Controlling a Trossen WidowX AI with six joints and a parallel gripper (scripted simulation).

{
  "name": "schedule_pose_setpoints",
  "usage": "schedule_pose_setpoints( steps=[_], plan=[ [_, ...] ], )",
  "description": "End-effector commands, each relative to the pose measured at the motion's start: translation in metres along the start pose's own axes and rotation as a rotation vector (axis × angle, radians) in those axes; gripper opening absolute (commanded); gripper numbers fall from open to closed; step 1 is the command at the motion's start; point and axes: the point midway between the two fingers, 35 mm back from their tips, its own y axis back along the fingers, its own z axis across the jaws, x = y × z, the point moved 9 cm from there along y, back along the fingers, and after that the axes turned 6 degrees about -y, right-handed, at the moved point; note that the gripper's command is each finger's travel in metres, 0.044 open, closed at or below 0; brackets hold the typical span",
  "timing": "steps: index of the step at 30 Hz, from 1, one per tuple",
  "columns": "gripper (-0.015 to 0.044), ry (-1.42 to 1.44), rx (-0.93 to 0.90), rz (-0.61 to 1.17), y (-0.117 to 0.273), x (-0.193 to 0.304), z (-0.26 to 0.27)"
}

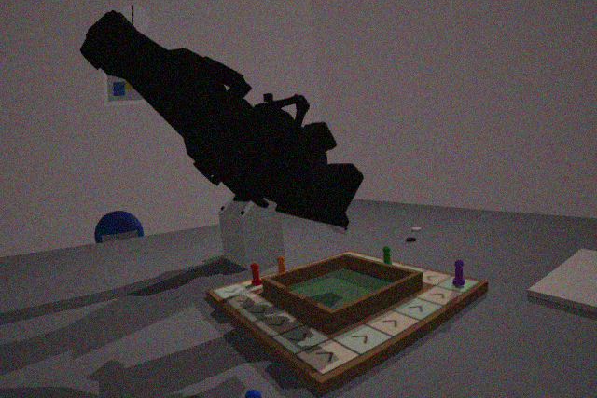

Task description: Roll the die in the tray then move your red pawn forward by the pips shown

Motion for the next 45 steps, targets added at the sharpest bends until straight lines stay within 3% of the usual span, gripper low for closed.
schedule_pose_setpoints(
  steps=[1,15,23,27,32,37,41,45],
  plan=[
    [0.0,0.009,0.022,-0.01,0.016,-0.003,-0.006],
    [0.0,0.005,0.026,-0.002,0.013,-0.002,-0.004],
    [0.021,0.005,0.026,-0.002,0.013,-0.002,-0.004],
    [0.0315,0.009,0.022,-0.011,0.038,-0.028,-0.001],
    [0.044,0.006,0.016,0.003,0.038,-0.032,0.0],
    [0.044,-0.036,-0.035,0.416,-0.001,-0.057,-0.001],
    [0.044,-0.011,0.079,0.777,-0.029,-0.083,0.004],
    [0.044,-0.001,0.113,0.831,-0.034,-0.087,0.005]
  ],
)
